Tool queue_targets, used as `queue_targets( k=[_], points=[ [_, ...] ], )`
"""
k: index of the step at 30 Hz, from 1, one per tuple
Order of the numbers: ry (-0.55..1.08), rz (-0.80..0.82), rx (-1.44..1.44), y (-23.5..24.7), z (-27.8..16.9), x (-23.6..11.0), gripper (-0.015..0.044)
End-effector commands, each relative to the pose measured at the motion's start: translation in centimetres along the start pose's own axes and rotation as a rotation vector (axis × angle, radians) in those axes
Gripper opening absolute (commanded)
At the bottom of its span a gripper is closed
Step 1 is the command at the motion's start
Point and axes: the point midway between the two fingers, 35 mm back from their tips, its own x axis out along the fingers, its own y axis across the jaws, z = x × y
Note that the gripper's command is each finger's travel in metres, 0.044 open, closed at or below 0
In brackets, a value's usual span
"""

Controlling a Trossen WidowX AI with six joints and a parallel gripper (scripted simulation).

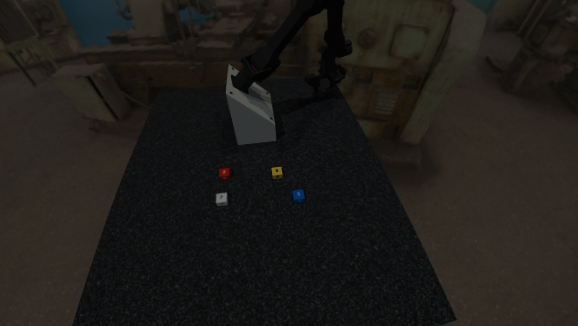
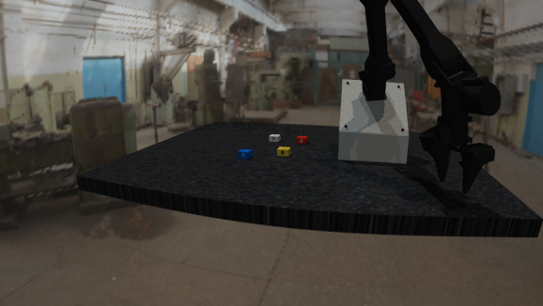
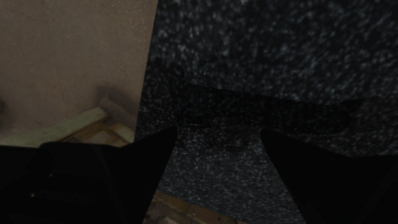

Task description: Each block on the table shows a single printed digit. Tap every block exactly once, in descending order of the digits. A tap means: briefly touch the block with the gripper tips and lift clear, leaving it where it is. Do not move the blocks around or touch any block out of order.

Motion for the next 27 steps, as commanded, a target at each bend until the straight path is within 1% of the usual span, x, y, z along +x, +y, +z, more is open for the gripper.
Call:
queue_targets(
  k=[1,6,11,16,20,22,27],
  points=[
    [-0.047,-0.006,-0.078,0.5,4.2,0.5,0.0400],
    [-0.122,-0.036,-0.189,0.0,10.6,0.8,0.0400],
    [-0.194,-0.080,-0.300,-1.2,16.8,0.3,0.0400],
    [-0.279,-0.144,-0.378,-3.3,23.5,-0.9,0.0400],
    [-0.357,-0.218,-0.427,-5.8,29.3,-2.7,0.0400],
    [-0.367,-0.268,-0.413,-8.1,31.7,-3.4,0.0400],
    [-0.263,-0.410,-0.147,-18.2,34.6,-3.4,0.0400]
  ],
)
